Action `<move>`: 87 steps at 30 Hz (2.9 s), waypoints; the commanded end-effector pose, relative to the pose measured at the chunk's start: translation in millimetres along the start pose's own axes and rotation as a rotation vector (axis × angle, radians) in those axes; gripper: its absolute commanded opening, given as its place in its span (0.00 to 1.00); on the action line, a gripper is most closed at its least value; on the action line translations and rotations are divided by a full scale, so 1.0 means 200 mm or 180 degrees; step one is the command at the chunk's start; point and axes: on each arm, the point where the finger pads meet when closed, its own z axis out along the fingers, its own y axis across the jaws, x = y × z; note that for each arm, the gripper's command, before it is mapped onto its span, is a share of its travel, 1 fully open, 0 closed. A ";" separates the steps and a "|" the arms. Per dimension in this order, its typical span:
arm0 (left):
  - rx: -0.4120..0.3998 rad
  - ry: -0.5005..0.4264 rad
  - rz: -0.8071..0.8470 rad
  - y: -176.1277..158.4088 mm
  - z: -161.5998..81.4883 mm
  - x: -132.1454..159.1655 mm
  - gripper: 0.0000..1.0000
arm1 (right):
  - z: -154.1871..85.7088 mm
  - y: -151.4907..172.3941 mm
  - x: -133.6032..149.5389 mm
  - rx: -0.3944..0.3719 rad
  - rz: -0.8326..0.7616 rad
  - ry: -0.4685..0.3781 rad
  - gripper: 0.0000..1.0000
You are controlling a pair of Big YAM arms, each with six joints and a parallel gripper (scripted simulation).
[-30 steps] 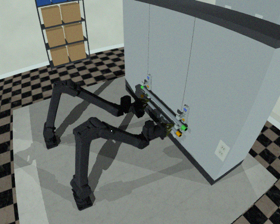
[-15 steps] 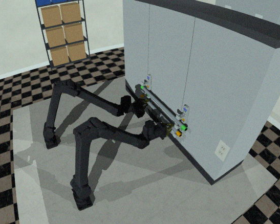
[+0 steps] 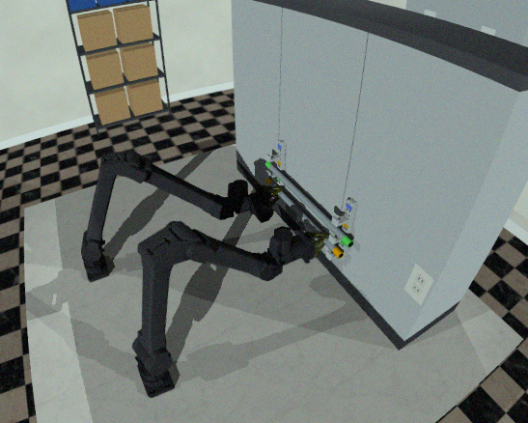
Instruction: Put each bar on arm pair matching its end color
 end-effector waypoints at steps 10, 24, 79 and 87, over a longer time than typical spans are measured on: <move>-0.0111 0.0020 -0.0037 0.15 0.07 0.02 0.00 | 0.08 -0.19 0.02 0.0161 0.0092 0.0019 0.00; -0.0112 0.0020 -0.0036 0.22 0.07 0.02 0.00 | 0.08 -0.26 0.02 0.0161 0.0092 0.0019 0.00; -0.0112 0.0020 -0.0036 0.46 0.04 0.03 0.00 | 0.07 -0.50 0.01 0.0161 0.0092 0.0019 0.00; -0.0112 0.0020 -0.0036 0.48 0.05 0.03 0.00 | 0.07 -0.52 0.01 0.0161 0.0092 0.0019 0.00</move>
